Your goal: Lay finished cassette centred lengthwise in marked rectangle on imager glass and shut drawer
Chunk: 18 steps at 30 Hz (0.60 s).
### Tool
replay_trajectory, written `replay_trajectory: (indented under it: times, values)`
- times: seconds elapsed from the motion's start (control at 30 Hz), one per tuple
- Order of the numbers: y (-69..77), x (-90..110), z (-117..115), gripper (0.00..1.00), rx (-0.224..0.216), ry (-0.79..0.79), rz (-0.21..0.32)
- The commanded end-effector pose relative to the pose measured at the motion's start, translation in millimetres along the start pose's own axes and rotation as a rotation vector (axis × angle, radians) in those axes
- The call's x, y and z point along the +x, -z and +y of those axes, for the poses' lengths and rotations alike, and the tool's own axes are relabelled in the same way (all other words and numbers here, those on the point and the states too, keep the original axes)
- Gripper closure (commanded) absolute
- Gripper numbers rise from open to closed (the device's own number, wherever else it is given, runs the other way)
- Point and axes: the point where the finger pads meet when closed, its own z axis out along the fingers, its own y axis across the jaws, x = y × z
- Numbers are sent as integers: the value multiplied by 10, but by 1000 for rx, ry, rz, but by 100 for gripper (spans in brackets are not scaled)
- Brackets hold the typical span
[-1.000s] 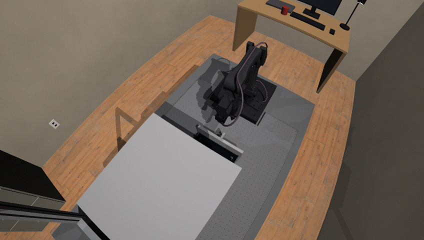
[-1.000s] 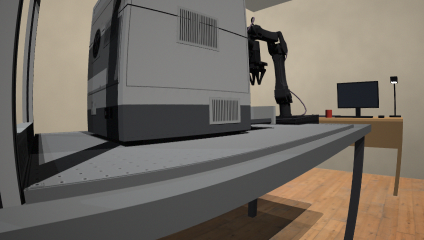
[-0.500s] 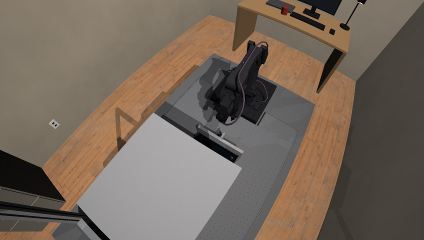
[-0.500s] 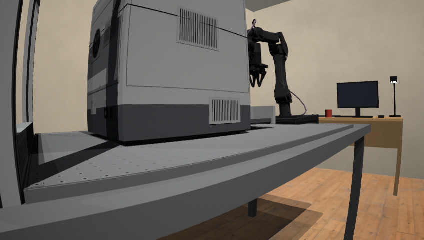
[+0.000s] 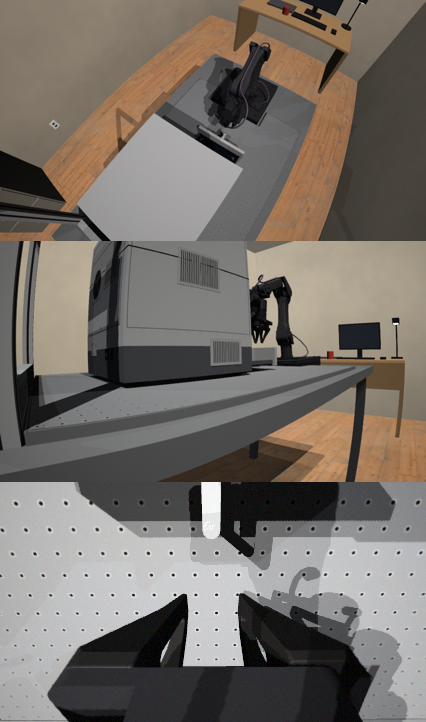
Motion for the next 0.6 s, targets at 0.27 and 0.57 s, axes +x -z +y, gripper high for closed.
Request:
replay_trajectory:
  times: [0.27, 0.57]
  values:
    - [87, -365, 8, 65, 6, 1, -148]
    - [91, -365, 7, 65, 6, 1, -149]
